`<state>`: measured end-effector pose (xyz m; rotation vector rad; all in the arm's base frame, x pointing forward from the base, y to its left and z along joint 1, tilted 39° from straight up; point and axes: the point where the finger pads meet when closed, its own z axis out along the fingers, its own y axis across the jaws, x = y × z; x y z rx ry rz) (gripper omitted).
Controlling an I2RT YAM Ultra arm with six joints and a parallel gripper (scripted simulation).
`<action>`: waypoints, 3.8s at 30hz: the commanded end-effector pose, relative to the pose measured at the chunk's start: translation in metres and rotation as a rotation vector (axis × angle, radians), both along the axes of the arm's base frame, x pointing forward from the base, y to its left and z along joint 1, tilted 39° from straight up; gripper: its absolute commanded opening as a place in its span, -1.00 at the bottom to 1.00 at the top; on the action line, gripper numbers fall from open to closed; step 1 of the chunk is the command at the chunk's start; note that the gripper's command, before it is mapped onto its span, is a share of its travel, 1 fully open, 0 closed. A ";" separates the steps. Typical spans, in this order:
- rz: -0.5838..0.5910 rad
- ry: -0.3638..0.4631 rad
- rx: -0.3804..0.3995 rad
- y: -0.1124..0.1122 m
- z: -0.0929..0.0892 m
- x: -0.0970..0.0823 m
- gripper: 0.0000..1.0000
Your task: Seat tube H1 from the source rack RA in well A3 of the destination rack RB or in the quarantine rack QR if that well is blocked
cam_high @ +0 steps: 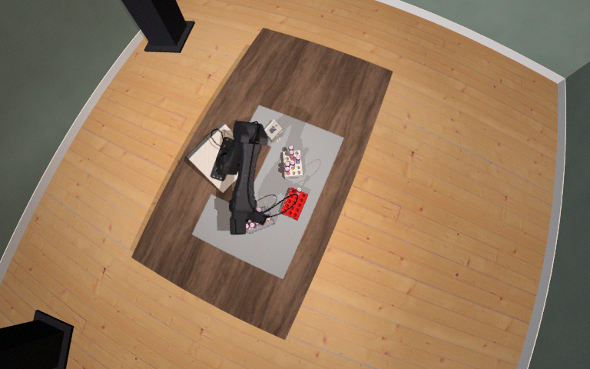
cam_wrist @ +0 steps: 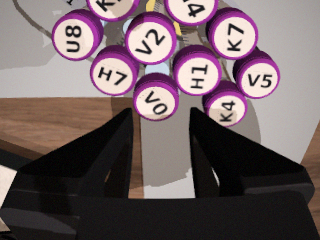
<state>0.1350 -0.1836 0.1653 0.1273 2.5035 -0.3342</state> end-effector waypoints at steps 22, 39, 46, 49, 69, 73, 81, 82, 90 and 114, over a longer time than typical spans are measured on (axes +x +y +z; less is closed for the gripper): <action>-0.006 -0.011 -0.023 0.002 -0.003 0.004 -0.40; -0.003 -0.019 -0.041 -0.002 0.000 0.009 -0.40; -0.012 -0.025 -0.049 -0.005 0.003 0.009 -1.00; -0.011 -0.024 -0.042 -0.003 0.002 0.008 -1.00; -0.012 -0.025 -0.043 -0.004 0.003 0.008 -1.00; -0.012 -0.025 -0.043 -0.004 0.003 0.008 -1.00; -0.007 -0.021 -0.043 -0.001 0.010 0.004 -1.00; -0.007 -0.021 -0.043 -0.001 0.010 0.004 -1.00; -0.007 -0.020 -0.043 0.001 0.016 0.000 -1.00; -0.007 -0.018 -0.044 0.010 0.033 -0.011 -1.00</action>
